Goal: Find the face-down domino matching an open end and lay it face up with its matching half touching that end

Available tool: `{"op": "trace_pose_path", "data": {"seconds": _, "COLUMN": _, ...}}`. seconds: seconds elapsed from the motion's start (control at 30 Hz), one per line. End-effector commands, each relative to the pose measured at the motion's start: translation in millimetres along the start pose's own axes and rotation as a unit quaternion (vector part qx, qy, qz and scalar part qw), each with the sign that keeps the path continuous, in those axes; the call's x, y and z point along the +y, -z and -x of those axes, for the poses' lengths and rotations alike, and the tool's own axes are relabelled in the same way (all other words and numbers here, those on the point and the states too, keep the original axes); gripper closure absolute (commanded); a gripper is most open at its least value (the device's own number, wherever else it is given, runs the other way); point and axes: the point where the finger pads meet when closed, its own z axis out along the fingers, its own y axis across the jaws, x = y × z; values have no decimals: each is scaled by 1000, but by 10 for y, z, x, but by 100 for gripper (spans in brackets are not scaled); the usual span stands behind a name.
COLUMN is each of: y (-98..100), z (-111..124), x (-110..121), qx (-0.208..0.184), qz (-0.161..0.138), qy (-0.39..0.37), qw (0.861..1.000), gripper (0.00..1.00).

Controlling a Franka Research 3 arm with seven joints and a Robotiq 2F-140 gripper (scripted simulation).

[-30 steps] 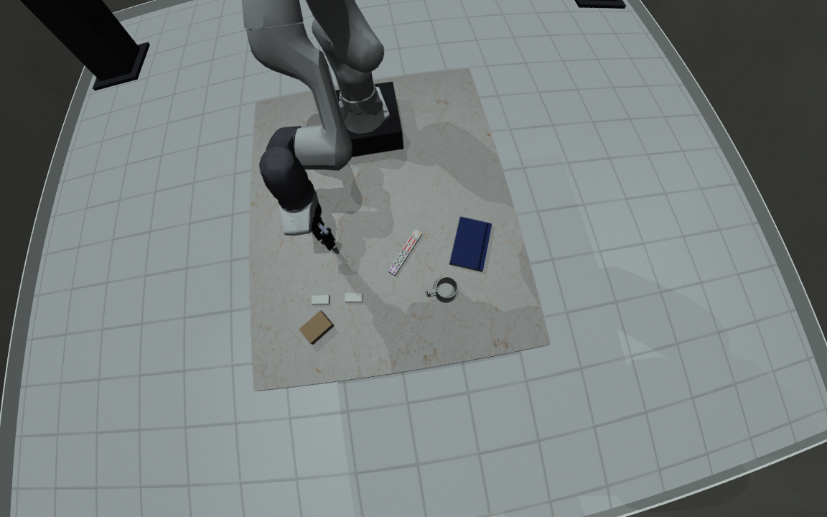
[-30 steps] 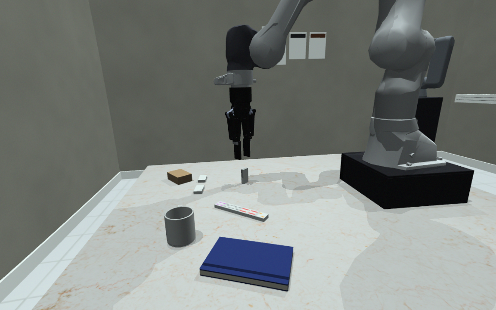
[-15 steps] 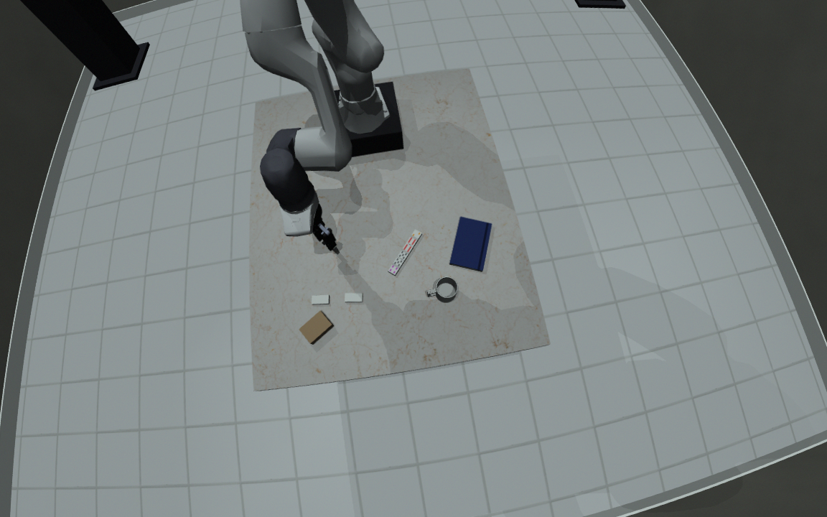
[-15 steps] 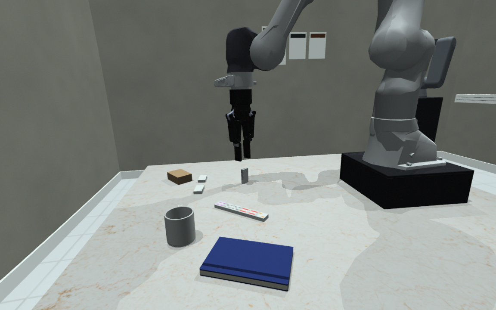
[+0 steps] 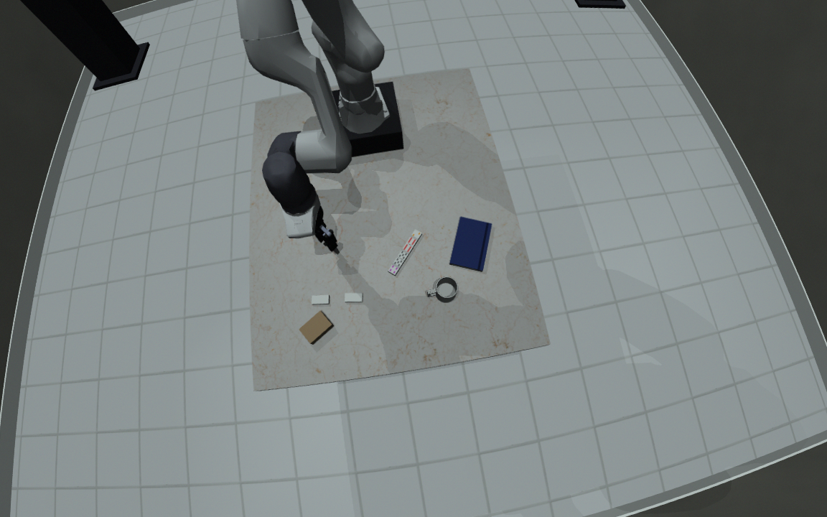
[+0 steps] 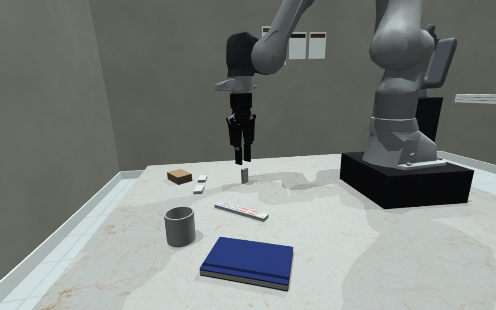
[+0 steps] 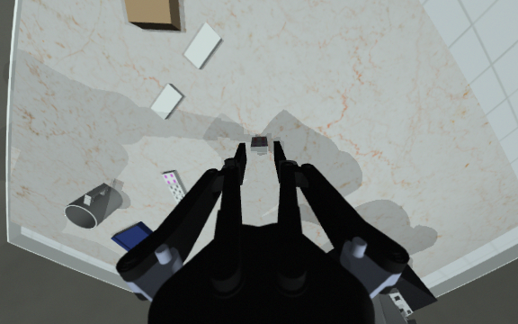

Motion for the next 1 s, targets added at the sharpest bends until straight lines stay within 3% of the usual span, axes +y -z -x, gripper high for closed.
{"op": "trace_pose_path", "data": {"seconds": 0.0, "y": -30, "z": -19, "x": -10, "qx": 4, "qz": -1, "qy": -5, "qw": 1000, "gripper": 66}}
{"op": "trace_pose_path", "data": {"seconds": 0.97, "y": -131, "z": -20, "x": -10, "qx": 4, "qz": -1, "qy": -5, "qw": 1000, "gripper": 66}}
